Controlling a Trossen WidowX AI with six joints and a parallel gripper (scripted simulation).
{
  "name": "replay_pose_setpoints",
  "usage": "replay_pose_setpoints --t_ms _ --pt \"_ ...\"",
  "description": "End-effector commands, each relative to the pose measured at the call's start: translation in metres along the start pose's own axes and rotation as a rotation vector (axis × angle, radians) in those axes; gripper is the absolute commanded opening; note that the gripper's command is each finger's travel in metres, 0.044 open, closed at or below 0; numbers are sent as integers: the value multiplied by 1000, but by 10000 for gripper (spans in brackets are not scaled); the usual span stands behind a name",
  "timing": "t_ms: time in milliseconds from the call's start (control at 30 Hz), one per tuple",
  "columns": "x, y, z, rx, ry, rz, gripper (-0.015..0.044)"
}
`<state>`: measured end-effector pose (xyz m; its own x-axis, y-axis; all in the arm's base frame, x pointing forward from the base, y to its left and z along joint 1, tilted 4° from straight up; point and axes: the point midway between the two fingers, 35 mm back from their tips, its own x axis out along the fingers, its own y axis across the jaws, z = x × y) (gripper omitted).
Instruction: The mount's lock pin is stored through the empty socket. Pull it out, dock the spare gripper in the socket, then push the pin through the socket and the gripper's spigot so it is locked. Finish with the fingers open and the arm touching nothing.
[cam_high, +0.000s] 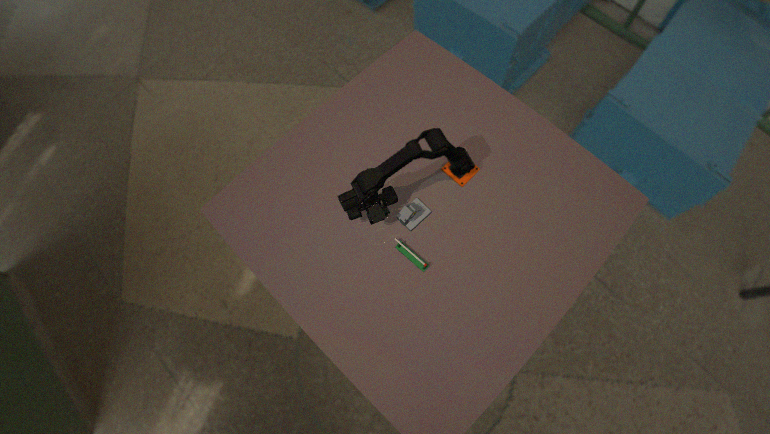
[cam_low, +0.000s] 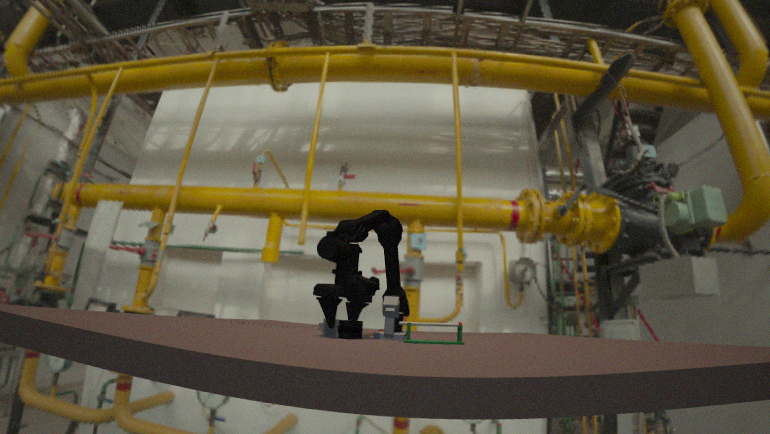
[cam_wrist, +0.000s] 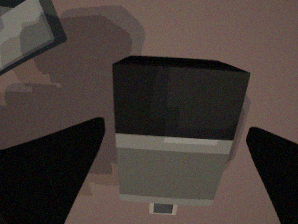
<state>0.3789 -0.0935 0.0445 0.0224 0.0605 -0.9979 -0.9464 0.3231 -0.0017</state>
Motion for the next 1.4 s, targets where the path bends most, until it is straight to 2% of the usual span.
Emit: replay_pose_setpoints --t_ms 0,367,567,833,1133,1367 --pt "10 2 0 6 1 13 440" --pt "17 3 0 6 1 13 440" --pt "17 3 0 6 1 13 282" --pt "17 3 0 6 1 13 229" --pt "-7 2 0 6 1 13 0" --pt "-33 2 0 6 2 13 0"
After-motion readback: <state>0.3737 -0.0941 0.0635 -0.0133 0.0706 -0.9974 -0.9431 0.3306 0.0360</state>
